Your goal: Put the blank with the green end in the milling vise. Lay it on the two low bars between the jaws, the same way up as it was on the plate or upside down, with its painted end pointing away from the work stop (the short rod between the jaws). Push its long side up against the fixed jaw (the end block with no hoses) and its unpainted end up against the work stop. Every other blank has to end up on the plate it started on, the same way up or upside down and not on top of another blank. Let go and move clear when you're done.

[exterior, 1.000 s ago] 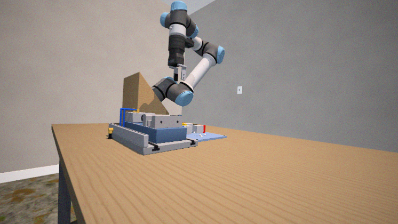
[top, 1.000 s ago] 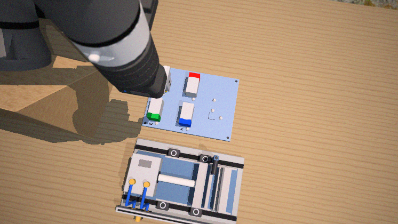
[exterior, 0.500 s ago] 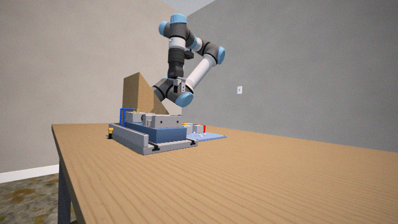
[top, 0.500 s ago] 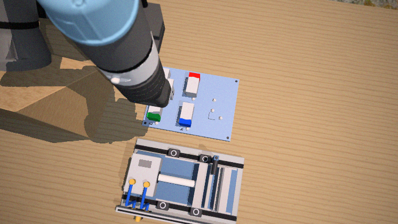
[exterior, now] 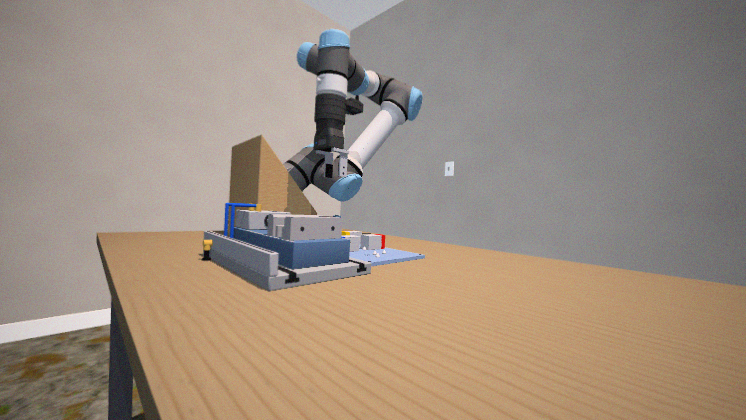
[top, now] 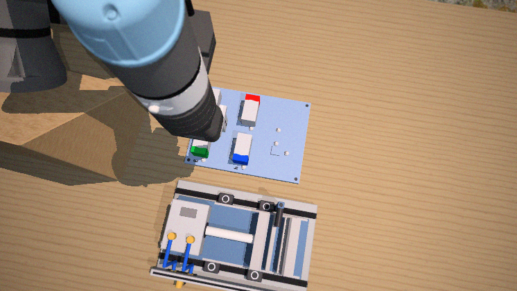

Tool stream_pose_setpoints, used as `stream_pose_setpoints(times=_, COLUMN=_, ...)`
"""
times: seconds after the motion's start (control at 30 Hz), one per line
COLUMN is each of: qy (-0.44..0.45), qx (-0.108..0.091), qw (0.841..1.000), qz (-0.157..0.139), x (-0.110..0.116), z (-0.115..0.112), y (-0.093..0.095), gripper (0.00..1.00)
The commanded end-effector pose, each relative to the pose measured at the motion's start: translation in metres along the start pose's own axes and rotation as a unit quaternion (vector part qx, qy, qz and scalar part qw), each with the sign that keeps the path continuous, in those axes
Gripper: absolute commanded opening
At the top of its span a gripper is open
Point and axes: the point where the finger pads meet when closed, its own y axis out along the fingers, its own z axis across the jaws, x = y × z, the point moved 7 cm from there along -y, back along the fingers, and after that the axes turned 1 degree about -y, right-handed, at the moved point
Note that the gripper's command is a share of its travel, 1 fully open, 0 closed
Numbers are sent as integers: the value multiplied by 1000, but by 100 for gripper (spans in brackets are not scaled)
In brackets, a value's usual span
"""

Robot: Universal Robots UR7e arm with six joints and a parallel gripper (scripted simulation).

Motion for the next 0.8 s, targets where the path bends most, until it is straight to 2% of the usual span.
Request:
stream_pose_setpoints(times=0.0, qy=0, qx=0, qw=1000, qz=0, x=0, z=0, y=0, gripper=100)
stream_pose_setpoints(times=0.3, qy=0, qx=0, qw=1000, qz=0, x=0, z=0, y=-8, gripper=100)
stream_pose_setpoints(times=0.77, qy=0, qx=0, qw=1000, qz=0, x=0, z=0, y=-9, gripper=100)
